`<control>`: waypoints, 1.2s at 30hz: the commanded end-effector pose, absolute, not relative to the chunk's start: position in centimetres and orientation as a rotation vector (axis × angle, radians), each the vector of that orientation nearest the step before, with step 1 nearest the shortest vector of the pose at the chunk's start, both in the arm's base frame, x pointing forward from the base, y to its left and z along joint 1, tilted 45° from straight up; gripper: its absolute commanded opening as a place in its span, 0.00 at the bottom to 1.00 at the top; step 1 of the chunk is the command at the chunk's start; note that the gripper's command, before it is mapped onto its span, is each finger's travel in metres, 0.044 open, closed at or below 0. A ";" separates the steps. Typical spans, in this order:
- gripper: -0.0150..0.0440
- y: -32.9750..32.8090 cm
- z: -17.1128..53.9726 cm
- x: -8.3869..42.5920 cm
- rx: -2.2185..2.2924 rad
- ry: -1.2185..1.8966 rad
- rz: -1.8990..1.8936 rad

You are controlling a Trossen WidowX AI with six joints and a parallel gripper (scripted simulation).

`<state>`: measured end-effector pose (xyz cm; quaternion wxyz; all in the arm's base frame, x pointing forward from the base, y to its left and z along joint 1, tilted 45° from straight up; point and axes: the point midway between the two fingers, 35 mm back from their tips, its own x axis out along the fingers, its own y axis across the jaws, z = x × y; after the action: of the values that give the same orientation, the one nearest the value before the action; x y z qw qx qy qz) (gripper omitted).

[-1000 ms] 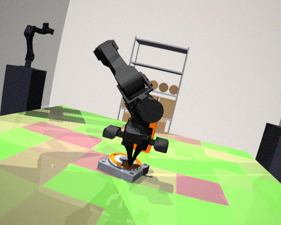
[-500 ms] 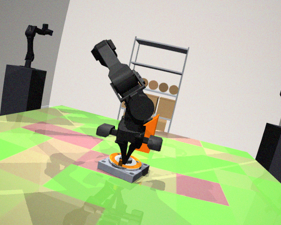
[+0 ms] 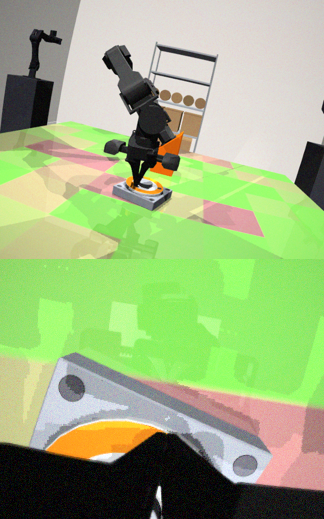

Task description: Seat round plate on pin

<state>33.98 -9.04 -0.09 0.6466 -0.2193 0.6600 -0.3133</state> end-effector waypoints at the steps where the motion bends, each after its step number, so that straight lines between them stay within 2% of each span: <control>1: 0.25 -9.6 0.1 33.4 -0.504 1.511 -0.718; 36: 0.25 -11.0 2.3 29.7 -0.506 1.513 -0.718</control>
<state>30.35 -10.85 2.39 0.6453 -0.2194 0.6600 -0.3159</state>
